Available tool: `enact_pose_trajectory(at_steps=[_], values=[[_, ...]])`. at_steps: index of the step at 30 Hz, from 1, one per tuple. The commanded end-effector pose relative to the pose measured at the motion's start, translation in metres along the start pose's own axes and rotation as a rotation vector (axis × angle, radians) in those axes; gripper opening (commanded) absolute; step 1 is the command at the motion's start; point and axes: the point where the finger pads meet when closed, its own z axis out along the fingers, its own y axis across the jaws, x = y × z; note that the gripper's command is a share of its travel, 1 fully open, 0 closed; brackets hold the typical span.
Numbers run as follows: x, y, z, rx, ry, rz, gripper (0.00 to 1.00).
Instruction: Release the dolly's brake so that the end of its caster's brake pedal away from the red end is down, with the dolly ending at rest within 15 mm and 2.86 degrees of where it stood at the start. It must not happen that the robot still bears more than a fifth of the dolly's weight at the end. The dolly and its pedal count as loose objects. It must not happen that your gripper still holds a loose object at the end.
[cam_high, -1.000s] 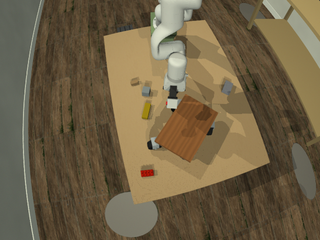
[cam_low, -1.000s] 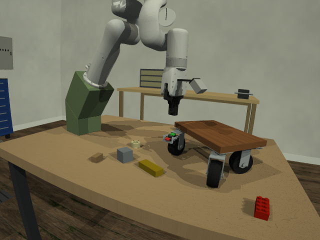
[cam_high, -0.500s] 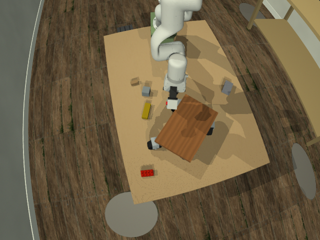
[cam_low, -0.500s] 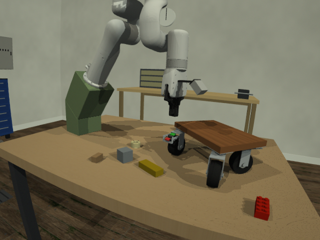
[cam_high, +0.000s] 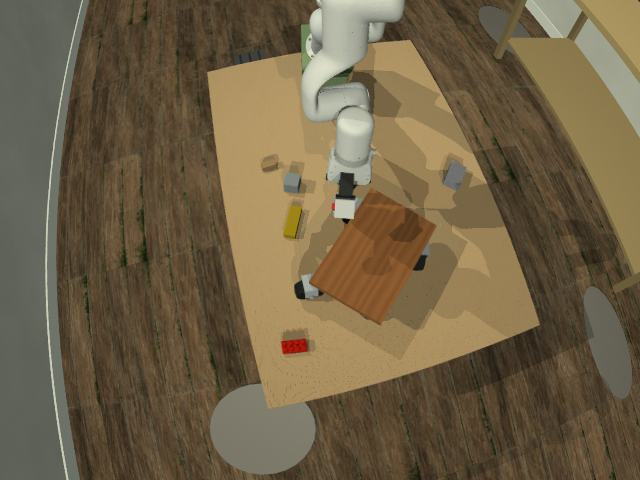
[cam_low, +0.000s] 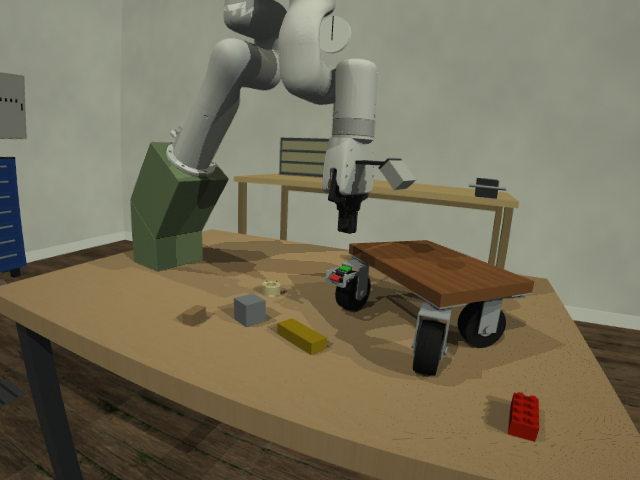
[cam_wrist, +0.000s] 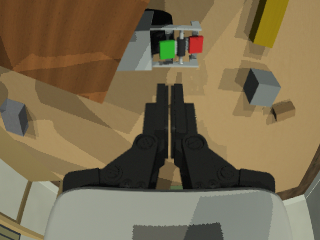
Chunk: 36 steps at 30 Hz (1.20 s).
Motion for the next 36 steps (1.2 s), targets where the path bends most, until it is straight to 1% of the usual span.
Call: enact_pose_trajectory(at_steps=[1,6,11,13,23,36], values=[[0.001,0.000,-0.001,0.001,0.003,0.000,0.00],[0.001,0.000,0.002,0.000,0.003,0.000,0.00],[0.001,0.000,0.011,-0.001,0.003,0.000,0.00],[0.001,0.000,0.011,-0.001,0.003,0.000,0.00],[0.001,-0.001,0.038,0.000,0.003,0.000,0.00],[0.001,-0.001,0.053,0.000,0.003,0.000,0.00]])
